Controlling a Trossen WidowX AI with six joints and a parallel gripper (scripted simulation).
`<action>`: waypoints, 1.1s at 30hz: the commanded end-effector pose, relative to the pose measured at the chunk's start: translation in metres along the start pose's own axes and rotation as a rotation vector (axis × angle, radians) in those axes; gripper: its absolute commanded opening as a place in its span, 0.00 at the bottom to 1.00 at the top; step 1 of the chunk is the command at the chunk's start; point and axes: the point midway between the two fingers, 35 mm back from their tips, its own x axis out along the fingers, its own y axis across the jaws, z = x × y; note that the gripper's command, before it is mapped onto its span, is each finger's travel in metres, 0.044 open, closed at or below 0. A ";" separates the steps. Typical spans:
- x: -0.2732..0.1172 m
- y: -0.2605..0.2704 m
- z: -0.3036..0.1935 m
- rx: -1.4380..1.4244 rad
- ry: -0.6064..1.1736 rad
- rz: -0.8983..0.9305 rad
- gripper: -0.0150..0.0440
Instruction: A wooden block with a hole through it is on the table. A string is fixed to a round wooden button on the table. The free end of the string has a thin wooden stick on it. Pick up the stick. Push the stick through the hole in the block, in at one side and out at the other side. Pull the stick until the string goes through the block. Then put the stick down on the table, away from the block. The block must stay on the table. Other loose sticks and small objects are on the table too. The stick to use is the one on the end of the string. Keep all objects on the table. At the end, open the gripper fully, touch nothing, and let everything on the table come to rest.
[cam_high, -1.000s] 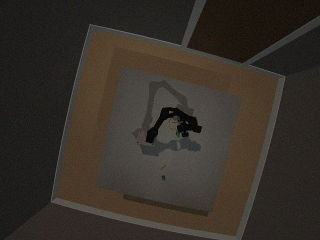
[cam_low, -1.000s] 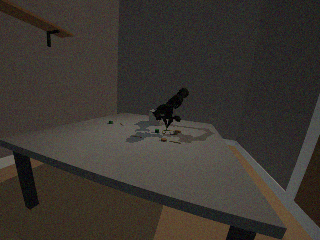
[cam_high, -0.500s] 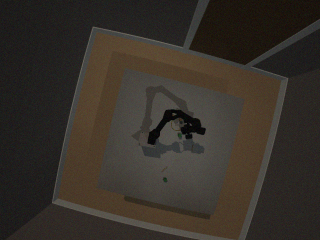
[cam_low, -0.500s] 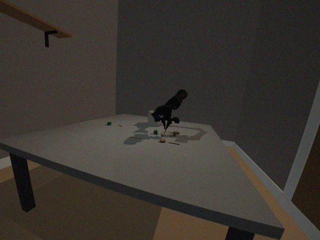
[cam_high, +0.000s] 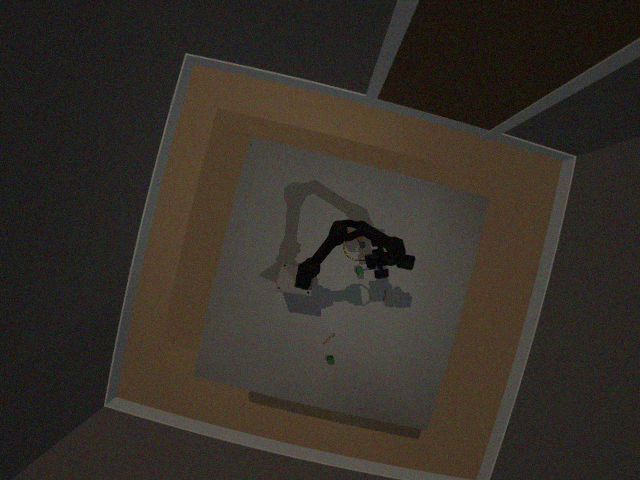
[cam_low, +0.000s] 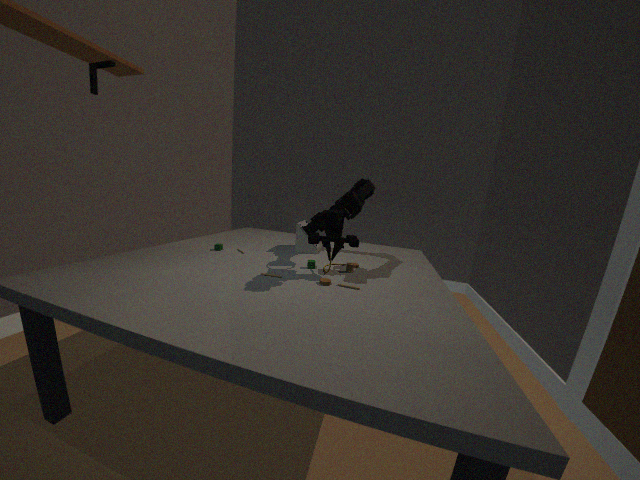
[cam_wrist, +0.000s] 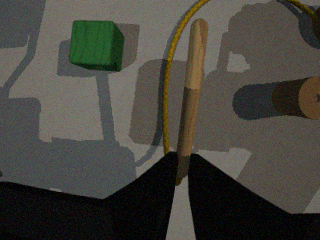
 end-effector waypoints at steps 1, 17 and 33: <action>-0.002 0.001 -0.007 0.001 0.015 -0.003 0.25; -0.005 0.005 -0.026 0.003 0.047 -0.002 0.25; -0.009 0.009 -0.046 0.005 0.081 -0.003 0.25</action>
